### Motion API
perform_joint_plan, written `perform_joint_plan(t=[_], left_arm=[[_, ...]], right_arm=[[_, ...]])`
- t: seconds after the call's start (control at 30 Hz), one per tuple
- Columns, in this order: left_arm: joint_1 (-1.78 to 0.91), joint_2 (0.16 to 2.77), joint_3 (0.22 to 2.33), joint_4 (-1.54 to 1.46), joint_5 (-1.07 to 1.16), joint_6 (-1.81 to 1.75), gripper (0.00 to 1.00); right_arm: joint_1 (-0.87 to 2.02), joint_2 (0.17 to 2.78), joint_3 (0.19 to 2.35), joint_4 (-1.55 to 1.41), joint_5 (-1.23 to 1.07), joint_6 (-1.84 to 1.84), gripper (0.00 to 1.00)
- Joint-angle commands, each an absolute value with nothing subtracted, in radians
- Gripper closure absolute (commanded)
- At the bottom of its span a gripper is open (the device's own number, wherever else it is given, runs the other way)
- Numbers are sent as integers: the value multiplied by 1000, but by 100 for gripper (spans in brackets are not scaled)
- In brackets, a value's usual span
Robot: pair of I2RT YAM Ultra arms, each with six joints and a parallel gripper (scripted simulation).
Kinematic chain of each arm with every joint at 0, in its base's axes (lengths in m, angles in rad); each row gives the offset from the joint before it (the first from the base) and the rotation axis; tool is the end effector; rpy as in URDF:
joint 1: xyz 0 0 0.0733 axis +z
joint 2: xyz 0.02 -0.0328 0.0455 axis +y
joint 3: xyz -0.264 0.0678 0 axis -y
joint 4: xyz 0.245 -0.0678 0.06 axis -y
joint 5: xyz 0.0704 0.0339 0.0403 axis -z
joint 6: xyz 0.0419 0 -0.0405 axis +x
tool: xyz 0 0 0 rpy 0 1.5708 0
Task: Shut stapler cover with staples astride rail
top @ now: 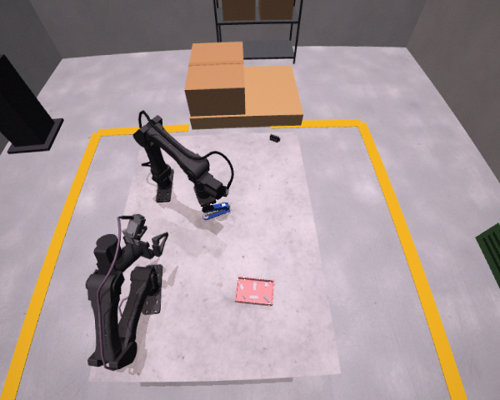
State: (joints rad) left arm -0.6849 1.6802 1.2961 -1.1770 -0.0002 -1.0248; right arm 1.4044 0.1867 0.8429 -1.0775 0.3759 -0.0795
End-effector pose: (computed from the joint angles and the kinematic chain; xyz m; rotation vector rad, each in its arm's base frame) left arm 0.2325 -0.1885 0.2327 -0.5302 3.0899 -0.0113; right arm 0.0170 0.0152 0.3199 -1.1575 1.6235 0.4916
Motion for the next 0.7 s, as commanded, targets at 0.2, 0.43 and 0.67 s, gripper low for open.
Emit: perform_joint_plan(t=[0.2,0.43,0.67], left_arm=[[-679,1698,1272,-1145,2,-1022,100],[-679,1700,1259,-1129,2,-1025,100],[-680,1703,1245,-1112,1,-1029,100]], right_arm=[[1417,180,842,-1074,387,-69,0],[1417,180,842,-1074,387,-69,0],[1417,180,842,-1074,387,-69,0]])
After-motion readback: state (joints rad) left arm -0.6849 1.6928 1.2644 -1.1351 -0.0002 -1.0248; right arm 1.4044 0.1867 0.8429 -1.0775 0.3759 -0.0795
